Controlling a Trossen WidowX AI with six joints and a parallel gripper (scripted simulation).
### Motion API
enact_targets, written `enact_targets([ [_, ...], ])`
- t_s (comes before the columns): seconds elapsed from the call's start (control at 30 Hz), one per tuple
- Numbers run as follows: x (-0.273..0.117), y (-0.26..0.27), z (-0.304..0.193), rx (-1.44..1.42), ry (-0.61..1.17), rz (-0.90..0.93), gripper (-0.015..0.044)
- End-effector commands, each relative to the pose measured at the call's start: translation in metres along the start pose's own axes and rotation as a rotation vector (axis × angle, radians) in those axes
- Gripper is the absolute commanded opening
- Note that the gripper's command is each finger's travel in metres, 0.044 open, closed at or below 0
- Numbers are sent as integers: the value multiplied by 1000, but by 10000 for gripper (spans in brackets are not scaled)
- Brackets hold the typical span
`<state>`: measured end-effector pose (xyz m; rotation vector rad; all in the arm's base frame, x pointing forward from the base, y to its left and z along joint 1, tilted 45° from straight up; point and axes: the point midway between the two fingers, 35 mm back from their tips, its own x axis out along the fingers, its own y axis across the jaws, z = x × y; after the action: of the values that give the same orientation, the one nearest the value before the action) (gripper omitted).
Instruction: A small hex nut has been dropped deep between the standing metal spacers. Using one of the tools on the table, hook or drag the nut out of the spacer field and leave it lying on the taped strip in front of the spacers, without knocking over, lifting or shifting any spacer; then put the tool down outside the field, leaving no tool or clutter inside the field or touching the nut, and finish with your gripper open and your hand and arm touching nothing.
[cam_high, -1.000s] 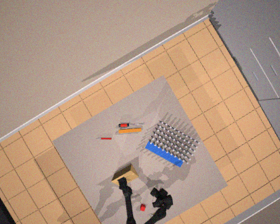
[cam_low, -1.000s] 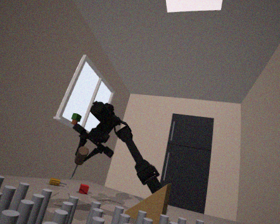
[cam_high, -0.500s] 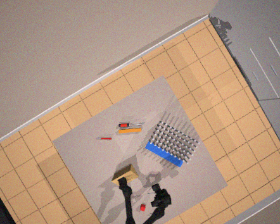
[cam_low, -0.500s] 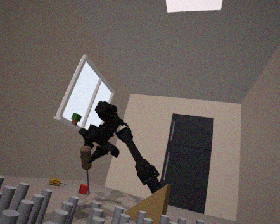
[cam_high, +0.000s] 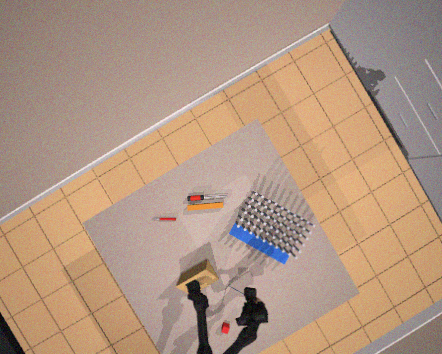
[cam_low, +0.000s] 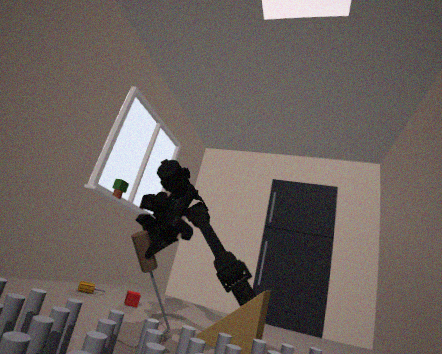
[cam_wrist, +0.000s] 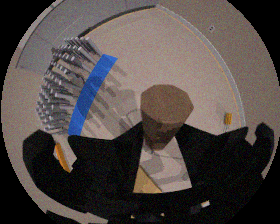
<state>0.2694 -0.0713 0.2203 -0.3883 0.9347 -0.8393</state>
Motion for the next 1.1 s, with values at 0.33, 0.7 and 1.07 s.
enact_targets([
  [0.33,-5,23,-9,456,18,114,0],
  [0.7,-10,40,-17,822,73,194,0],
  [1.07,-15,57,-25,1183,160,260,0],
])
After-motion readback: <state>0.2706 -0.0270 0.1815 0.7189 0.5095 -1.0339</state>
